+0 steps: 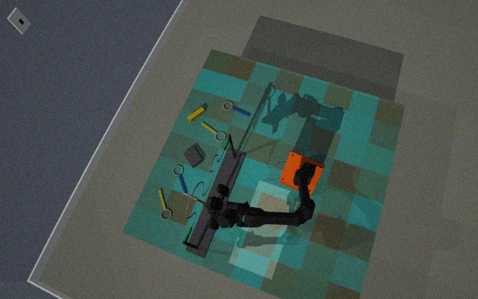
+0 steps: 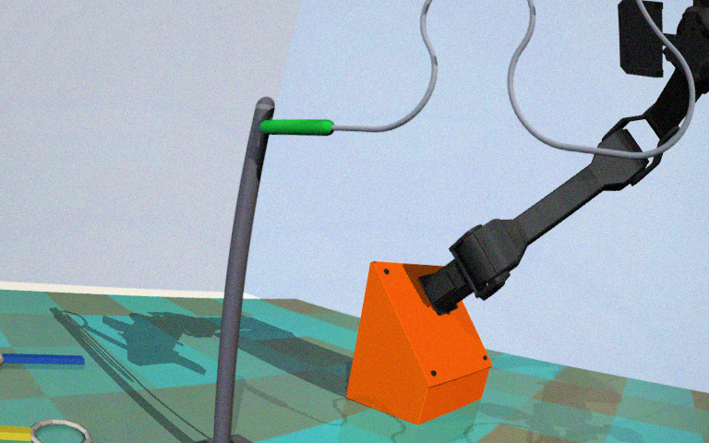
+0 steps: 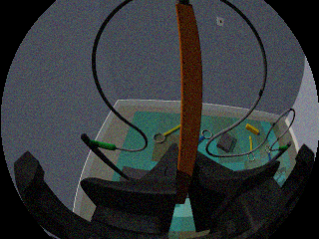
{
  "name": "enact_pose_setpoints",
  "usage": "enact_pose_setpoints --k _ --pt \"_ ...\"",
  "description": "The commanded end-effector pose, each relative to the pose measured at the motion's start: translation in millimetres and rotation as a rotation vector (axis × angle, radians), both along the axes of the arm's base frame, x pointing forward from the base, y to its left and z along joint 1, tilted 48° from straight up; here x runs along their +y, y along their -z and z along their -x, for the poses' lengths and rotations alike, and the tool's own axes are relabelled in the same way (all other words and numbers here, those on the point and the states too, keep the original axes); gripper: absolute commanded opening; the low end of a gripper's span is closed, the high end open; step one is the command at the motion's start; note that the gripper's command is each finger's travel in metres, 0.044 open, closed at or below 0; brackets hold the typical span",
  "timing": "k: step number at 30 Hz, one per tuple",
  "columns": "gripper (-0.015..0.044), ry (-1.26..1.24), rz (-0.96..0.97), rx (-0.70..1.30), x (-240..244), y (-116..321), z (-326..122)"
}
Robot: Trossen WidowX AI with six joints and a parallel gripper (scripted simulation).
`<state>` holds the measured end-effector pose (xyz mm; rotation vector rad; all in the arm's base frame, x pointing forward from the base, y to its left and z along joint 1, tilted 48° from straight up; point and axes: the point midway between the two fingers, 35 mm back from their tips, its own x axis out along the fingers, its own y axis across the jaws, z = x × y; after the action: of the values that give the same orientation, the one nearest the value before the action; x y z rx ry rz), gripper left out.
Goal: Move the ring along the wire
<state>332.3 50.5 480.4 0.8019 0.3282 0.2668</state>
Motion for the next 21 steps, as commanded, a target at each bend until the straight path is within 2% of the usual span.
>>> enact_pose_setpoints --k 1,21 --pt "-0.015 -0.005 -0.049 -0.006 1.2 -1.2 2.2" --pt "-0.015 -0.023 -0.297 -0.03 5.8 -7.3 2.1"
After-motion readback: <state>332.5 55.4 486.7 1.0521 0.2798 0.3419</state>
